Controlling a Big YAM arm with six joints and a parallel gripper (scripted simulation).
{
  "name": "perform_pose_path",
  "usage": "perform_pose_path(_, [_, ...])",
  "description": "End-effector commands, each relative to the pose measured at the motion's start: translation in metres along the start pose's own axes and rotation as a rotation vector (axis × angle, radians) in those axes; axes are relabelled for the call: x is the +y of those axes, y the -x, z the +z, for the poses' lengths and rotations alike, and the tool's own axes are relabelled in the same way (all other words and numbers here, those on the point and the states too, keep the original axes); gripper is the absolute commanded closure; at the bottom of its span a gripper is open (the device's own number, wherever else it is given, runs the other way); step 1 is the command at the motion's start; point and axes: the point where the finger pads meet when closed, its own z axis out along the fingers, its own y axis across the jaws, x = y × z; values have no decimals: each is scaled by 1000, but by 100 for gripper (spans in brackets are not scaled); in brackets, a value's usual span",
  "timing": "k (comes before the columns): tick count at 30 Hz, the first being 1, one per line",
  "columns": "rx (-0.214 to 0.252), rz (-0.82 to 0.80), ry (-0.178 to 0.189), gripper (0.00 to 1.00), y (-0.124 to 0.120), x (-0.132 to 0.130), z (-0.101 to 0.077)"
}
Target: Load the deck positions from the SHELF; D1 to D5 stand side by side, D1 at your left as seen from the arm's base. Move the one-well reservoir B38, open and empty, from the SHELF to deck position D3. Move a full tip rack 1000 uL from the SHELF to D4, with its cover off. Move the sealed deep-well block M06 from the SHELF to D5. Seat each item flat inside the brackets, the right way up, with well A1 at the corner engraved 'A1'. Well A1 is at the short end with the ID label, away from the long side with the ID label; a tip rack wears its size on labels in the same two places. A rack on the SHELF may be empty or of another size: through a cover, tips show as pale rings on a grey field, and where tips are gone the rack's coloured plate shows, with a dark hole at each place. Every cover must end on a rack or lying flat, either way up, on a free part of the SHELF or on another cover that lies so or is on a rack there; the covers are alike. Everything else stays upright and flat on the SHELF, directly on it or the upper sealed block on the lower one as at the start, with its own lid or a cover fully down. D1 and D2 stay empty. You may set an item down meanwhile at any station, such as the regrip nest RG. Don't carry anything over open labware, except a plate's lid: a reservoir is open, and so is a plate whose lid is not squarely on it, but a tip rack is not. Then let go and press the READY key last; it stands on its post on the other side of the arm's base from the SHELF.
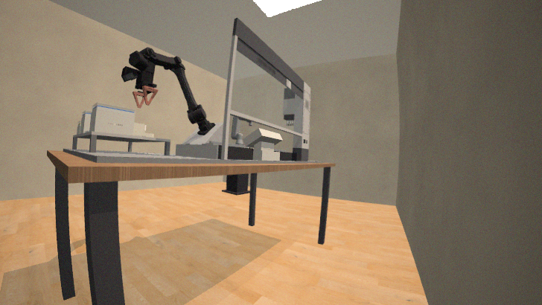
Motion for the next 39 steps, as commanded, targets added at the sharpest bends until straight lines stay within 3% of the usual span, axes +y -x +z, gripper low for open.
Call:
perform_pose_path(1, [-37,-4,11,0,36,-1,-18])
perform_pose_path(3, [-38,-3,11,0,36,-2,-18])
perform_pose_path(4, [-68,0,41,0,37,-2,-37])
perform_pose_path(5, [-40,-20,30,0,22,-1,-26])
perform_pose_path(15, [-42,0,20,0,28,0,-19])
perform_pose_path(16, [-21,-19,9,0,19,-2,-8])
perform_pose_path(19, [-14,-16,-1,0,20,-1,7])
perform_pose_path(25, [-14,-16,-1,0,20,-1,13])
perform_pose_path(26, [-30,-12,10,0,22,-3,6])
perform_pose_path(29, [-14,-16,-2,0,20,-1,20])
perform_pose_path(39, [-20,-13,1,0,21,-3,33])
